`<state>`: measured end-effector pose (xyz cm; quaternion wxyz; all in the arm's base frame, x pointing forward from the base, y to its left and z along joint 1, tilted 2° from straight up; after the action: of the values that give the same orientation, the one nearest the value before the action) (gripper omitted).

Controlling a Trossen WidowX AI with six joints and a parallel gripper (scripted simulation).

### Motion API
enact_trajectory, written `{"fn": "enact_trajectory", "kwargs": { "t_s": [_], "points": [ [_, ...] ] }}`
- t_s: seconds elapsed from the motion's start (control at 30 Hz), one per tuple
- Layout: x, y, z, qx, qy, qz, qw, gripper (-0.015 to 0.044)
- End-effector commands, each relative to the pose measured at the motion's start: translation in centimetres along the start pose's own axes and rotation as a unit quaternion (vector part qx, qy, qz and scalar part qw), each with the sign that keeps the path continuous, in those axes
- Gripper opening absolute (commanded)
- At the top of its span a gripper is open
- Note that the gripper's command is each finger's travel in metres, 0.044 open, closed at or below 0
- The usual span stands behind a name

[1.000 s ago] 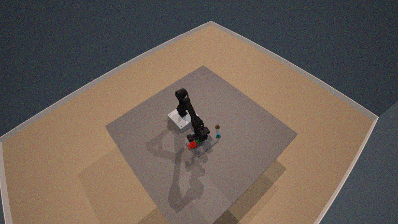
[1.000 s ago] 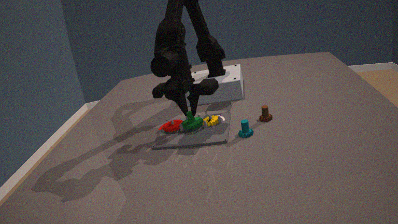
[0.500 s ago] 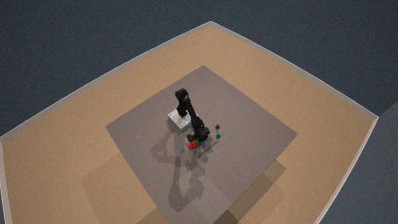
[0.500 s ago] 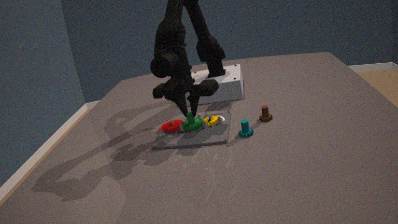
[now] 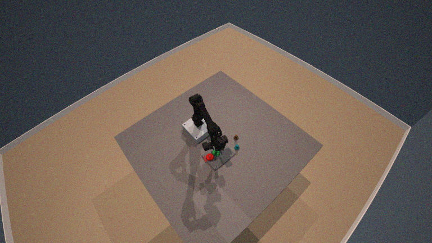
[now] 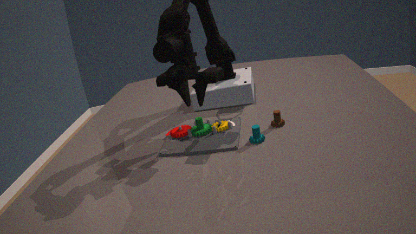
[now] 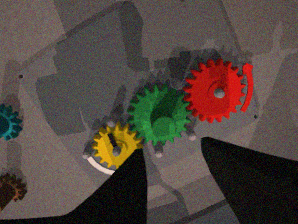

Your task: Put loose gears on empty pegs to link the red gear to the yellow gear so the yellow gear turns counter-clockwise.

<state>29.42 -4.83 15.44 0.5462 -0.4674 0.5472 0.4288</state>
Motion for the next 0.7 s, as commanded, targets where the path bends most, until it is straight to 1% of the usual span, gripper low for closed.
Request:
{"fn": "enact_trajectory", "kwargs": {
  "t_s": [0.0, 0.07, 0.23, 0.27, 0.67],
  "points": [
    [-3.1, 0.3, 0.0, 0.000, 0.000, 0.000, 1.000, 0.0245],
    [-4.3, 0.5, 0.0, 0.000, 0.000, 0.000, 1.000, 0.0298],
    [-4.3, 0.5, 0.0, 0.000, 0.000, 0.000, 1.000, 0.0429],
    [-4.3, 0.5, 0.0, 0.000, 0.000, 0.000, 1.000, 0.0440],
    [-4.3, 0.5, 0.0, 0.000, 0.000, 0.000, 1.000, 0.0440]
  ]
}}
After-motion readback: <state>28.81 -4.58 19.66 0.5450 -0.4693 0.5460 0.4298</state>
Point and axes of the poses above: the point midway between the two fingers, 35 mm back from their tips, its own x axis out along the fingers, its own z axis across the jaws, y = z × x, the point moved 9 cm from there along -x, back along the fingers, and after that the axes turned 7 degrees about -x, right-handed, at the moved point
